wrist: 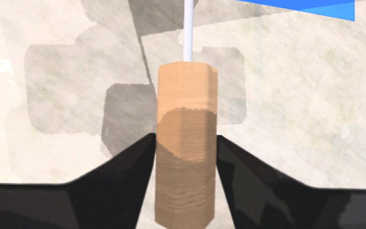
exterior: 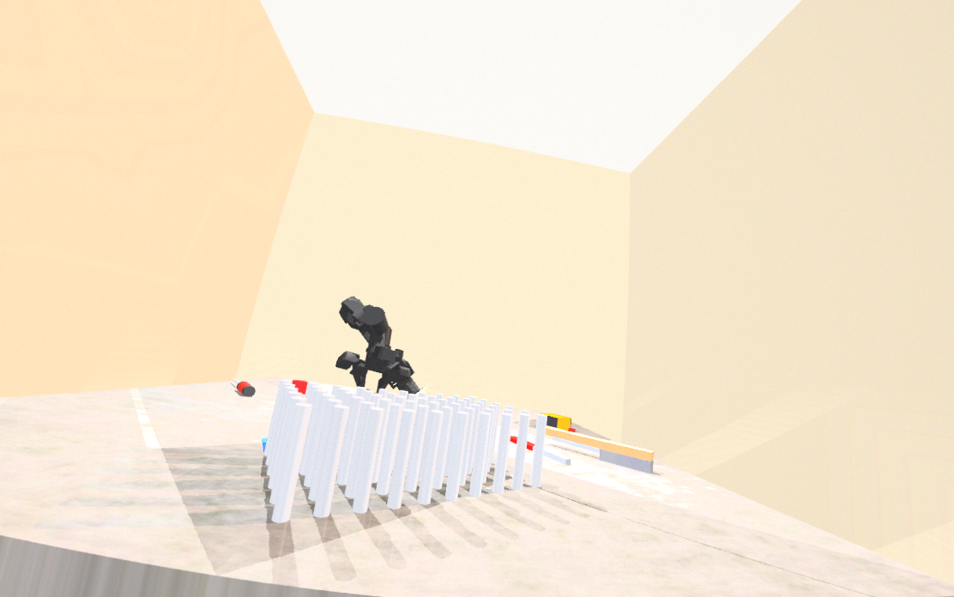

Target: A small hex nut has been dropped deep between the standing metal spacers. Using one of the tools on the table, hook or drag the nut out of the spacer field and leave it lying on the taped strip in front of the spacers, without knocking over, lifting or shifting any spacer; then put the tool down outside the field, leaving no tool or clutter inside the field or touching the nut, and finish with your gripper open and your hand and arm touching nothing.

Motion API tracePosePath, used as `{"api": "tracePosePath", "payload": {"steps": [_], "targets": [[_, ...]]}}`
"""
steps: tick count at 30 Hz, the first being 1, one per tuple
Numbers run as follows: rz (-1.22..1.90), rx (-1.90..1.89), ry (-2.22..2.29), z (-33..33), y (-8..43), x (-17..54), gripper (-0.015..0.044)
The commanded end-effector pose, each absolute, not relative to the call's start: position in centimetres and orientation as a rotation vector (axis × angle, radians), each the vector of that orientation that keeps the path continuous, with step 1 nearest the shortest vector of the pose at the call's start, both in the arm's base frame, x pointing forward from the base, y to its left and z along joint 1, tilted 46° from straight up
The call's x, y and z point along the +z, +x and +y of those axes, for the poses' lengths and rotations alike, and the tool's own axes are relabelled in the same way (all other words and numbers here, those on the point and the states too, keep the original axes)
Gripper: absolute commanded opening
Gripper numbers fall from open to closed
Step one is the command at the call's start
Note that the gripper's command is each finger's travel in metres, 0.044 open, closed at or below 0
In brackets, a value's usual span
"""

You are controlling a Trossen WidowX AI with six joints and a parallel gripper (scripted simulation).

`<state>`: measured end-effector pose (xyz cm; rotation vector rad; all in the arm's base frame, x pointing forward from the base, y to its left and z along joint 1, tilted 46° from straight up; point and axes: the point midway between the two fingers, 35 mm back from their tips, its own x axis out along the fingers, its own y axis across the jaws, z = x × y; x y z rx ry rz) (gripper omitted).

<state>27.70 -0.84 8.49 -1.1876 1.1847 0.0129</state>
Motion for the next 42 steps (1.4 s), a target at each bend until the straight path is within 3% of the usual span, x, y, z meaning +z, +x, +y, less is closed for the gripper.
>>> {"api": "tracePosePath", "payload": {"steps": [1, 42], "targets": [[1.173, 0.013, -1.189, -1.8, 27.4, 7.8, 0.0000], [1.170, 0.012, -1.195, -1.6, 28.6, 6.6, 0.0000]]}}
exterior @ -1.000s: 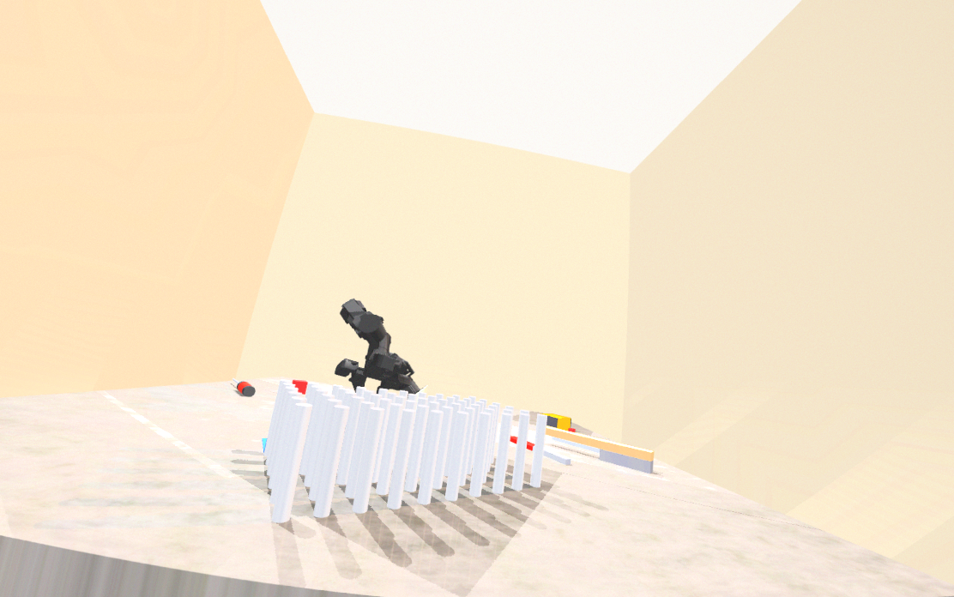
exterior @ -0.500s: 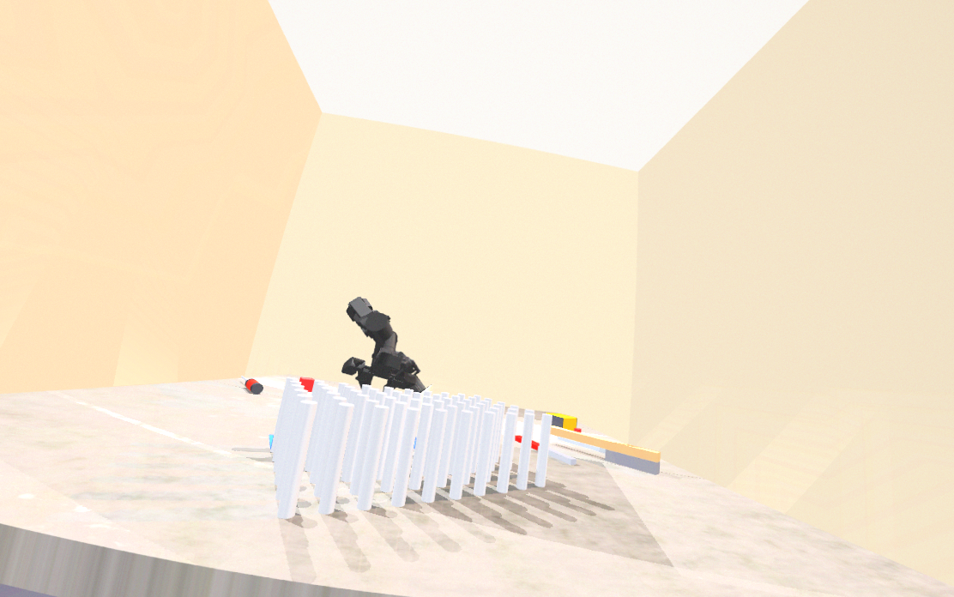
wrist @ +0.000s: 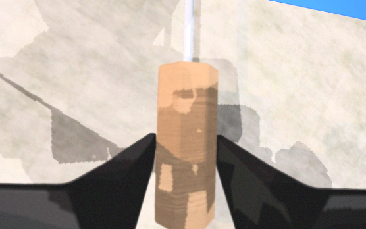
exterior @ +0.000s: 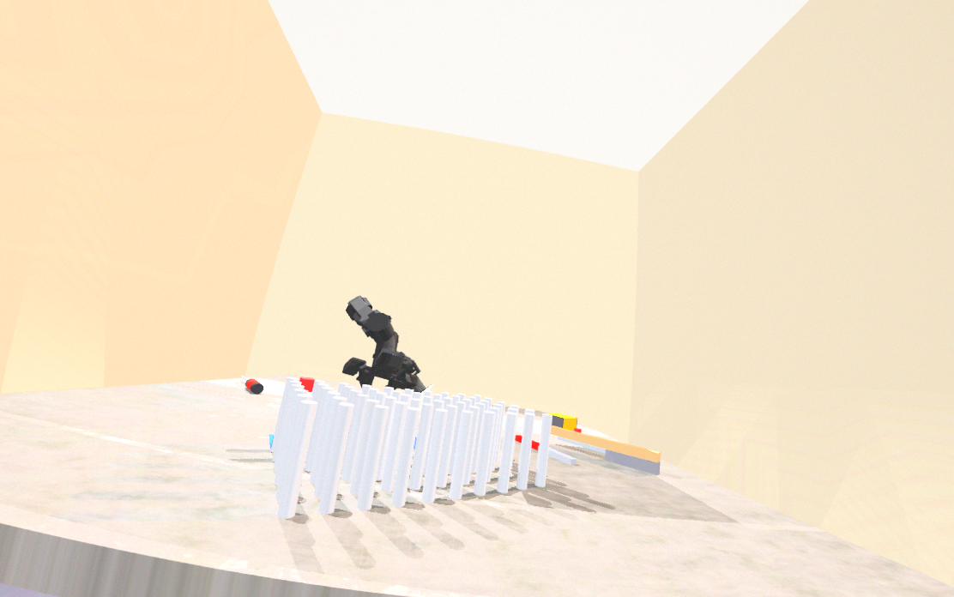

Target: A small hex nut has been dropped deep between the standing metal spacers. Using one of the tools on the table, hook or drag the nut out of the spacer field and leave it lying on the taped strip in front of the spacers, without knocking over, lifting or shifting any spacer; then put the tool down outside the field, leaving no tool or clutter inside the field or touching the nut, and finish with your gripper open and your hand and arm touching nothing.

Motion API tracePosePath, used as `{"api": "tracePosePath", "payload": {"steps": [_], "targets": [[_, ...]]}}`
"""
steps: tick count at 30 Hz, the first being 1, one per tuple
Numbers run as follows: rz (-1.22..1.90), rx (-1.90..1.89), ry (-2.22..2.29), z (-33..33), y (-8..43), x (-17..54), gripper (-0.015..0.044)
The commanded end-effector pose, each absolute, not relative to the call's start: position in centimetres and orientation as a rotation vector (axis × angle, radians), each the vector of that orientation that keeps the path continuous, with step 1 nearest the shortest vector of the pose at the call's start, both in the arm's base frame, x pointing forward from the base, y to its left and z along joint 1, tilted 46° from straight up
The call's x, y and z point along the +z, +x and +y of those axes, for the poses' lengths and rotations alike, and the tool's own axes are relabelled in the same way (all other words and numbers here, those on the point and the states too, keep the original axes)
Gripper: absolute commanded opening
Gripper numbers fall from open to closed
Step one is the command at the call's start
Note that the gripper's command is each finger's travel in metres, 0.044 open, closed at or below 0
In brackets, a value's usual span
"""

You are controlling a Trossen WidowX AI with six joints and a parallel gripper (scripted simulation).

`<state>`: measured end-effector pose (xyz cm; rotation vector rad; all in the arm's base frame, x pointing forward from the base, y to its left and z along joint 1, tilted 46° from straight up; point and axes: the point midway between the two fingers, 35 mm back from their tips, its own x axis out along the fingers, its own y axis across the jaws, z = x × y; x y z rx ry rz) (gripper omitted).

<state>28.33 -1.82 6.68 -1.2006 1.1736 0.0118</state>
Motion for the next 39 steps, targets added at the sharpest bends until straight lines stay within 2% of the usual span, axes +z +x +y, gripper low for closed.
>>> {"api": "tracePosePath", "payload": {"steps": [1, 39], "targets": [[1.170, 0.012, -1.195, -1.6, 28.7, 6.6, 0.0000], [1.169, 0.011, -1.194, -0.8, 30.3, 5.9, 0.0000]]}}
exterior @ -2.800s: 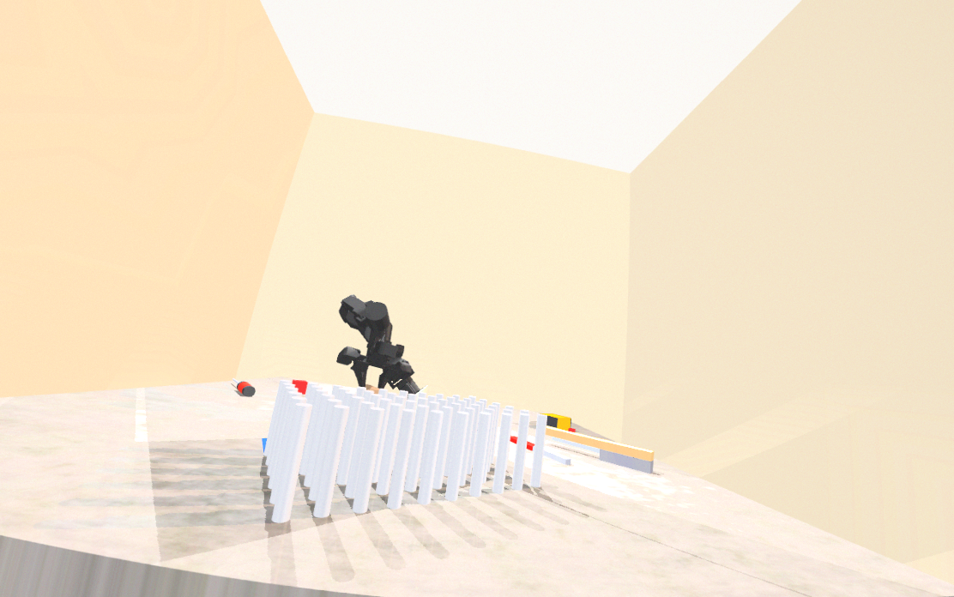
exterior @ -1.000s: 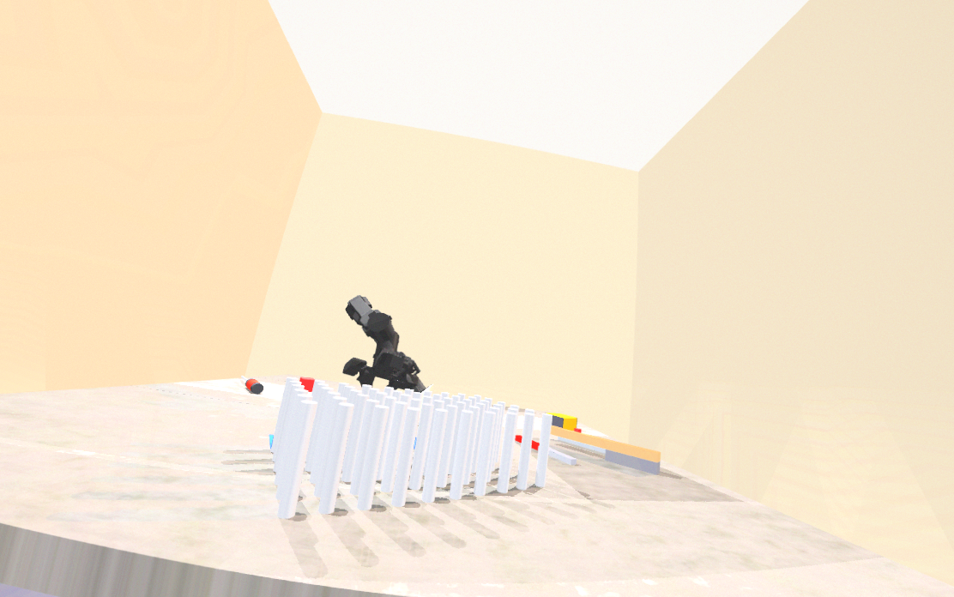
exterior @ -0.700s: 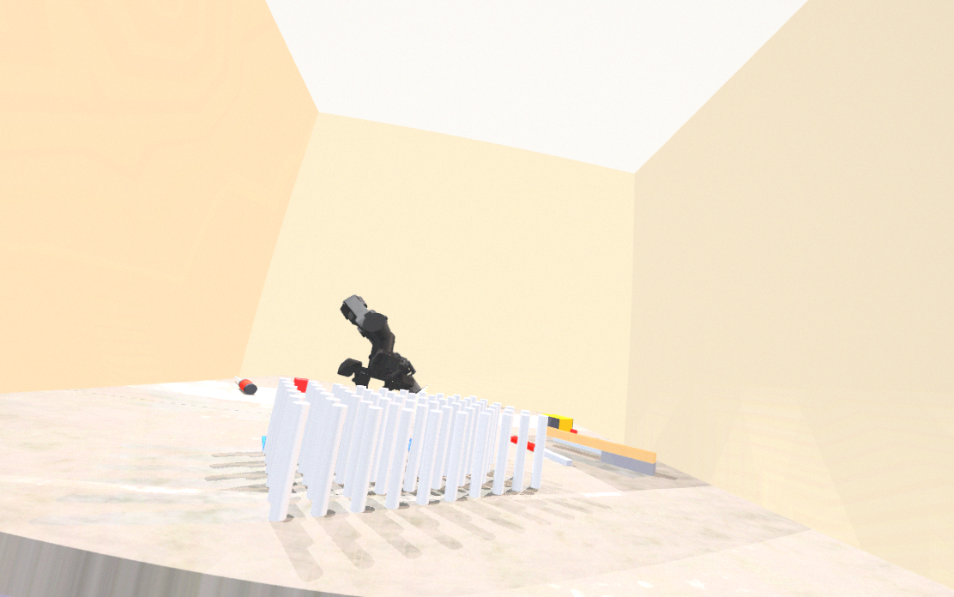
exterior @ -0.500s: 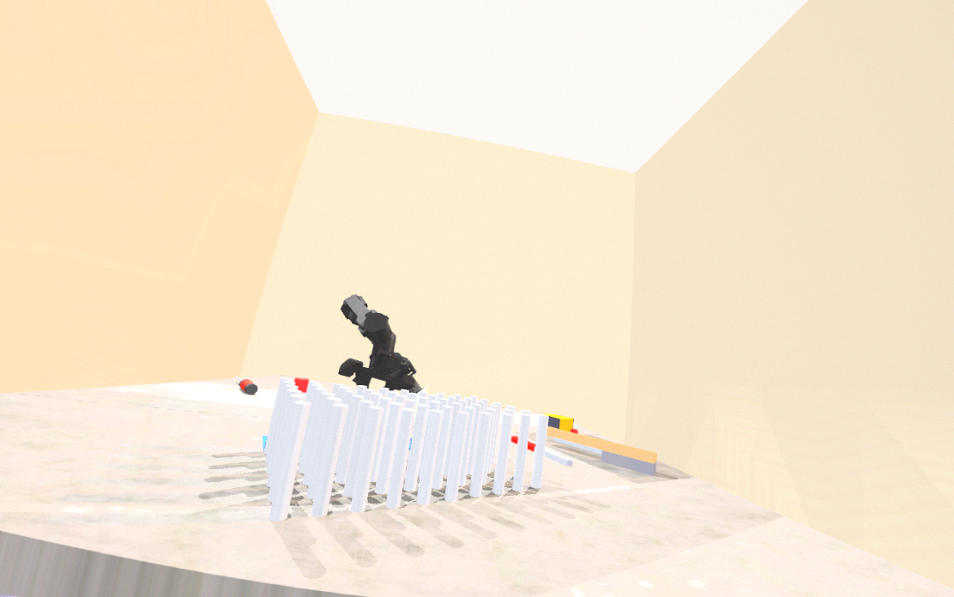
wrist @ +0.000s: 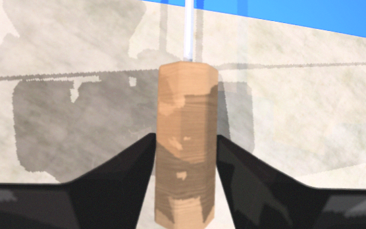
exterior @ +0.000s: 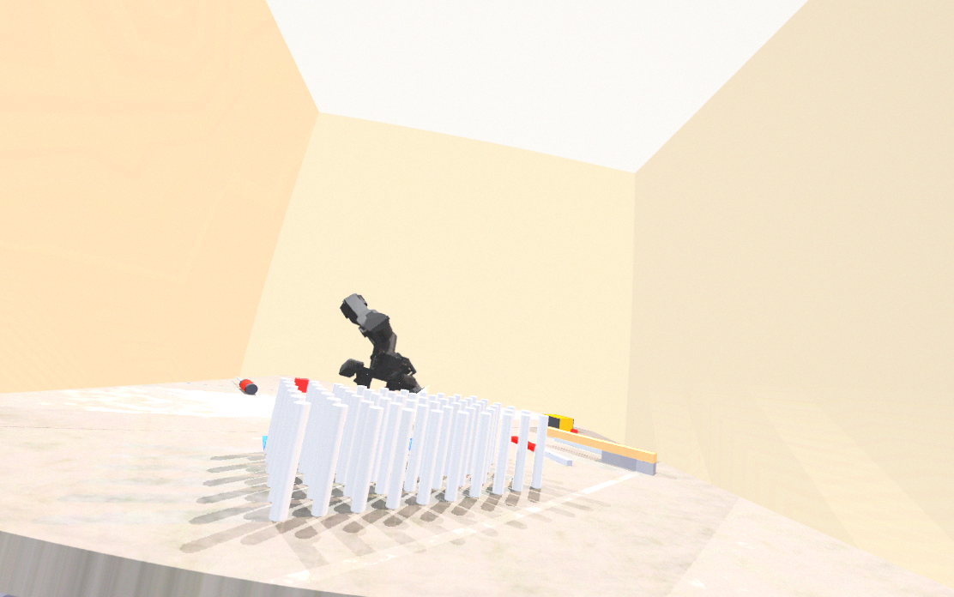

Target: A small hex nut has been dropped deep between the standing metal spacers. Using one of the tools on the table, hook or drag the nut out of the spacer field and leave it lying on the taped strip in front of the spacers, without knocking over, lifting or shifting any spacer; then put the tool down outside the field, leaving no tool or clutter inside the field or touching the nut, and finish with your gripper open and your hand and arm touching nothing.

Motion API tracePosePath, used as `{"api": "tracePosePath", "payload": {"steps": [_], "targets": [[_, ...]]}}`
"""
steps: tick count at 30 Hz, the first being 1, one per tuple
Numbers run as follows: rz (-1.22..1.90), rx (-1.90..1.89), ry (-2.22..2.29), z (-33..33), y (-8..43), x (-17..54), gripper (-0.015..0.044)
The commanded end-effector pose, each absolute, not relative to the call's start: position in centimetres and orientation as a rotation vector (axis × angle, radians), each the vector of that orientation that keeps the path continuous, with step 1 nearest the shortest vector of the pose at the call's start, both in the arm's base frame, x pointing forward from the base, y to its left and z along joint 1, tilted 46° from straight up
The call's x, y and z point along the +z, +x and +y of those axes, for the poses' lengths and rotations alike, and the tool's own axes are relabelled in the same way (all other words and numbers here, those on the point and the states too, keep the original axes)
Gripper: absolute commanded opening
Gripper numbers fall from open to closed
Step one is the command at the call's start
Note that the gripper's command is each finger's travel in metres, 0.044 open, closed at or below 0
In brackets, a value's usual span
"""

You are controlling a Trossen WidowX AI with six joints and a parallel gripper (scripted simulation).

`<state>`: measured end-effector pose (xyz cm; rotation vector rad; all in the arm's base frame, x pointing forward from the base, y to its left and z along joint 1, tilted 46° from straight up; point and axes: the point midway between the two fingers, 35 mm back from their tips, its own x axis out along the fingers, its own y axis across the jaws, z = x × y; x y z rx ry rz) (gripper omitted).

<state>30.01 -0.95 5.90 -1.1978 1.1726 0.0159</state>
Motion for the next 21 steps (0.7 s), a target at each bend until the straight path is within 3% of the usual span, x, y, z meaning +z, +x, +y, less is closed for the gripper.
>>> {"api": "tracePosePath", "payload": {"steps": [1, 21], "targets": [[1.169, 0.011, -1.194, -0.79, 30.39, 5.84, 0.0000], [1.168, 0.012, -1.193, -0.34, 31.29, 5.44, 0.0000]]}}
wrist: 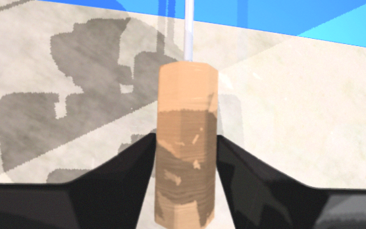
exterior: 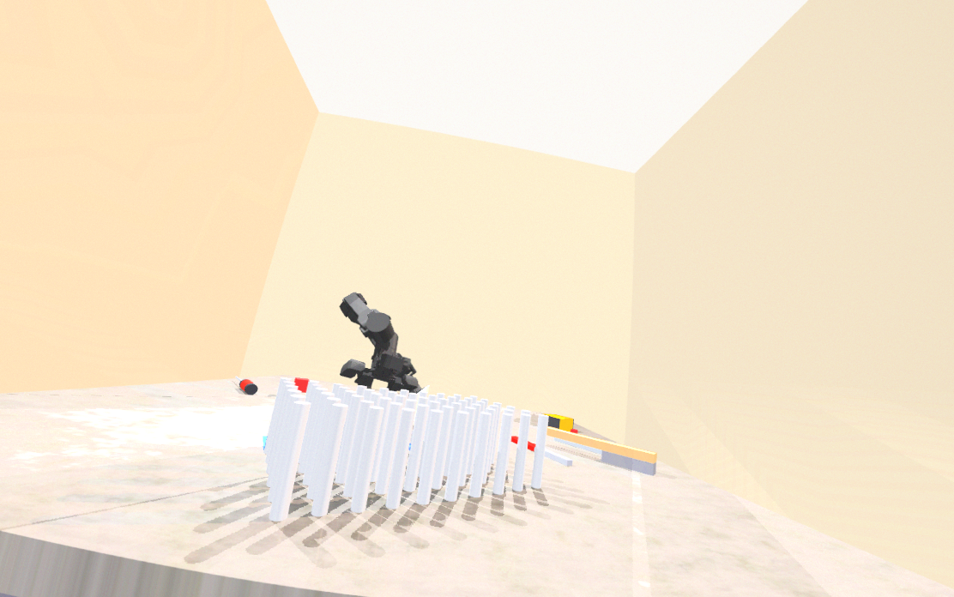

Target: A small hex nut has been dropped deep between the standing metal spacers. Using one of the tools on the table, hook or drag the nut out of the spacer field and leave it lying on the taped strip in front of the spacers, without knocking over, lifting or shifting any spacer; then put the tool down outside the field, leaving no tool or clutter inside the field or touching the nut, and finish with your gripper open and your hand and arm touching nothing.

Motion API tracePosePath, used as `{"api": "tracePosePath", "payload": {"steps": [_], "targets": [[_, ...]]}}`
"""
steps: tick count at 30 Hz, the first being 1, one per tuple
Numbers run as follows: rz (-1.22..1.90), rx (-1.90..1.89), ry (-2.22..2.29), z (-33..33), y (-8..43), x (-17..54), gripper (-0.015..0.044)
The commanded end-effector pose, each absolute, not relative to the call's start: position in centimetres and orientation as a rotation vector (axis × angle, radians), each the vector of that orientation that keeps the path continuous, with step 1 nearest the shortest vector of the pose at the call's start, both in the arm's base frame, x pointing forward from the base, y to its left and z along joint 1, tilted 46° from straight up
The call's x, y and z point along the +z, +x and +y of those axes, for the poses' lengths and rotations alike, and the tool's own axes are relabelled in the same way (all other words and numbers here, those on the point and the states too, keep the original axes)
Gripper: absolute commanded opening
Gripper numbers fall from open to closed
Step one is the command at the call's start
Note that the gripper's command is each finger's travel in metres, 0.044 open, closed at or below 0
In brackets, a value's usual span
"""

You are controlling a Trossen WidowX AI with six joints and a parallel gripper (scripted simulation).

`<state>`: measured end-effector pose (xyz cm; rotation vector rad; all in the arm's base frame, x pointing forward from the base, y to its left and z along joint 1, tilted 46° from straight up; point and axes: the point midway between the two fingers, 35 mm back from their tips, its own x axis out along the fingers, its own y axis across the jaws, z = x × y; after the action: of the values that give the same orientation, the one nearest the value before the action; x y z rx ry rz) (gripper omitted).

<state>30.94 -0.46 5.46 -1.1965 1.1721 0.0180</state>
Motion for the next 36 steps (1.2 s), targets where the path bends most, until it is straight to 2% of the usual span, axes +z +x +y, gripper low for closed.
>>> {"api": "tracePosePath", "payload": {"steps": [1, 36], "targets": [[1.168, 0.012, -1.193, -0.3, 31.3, 5.4, 0.0000], [1.167, 0.012, -1.192, 0.5, 33.0, 4.7, 0.0000]]}}
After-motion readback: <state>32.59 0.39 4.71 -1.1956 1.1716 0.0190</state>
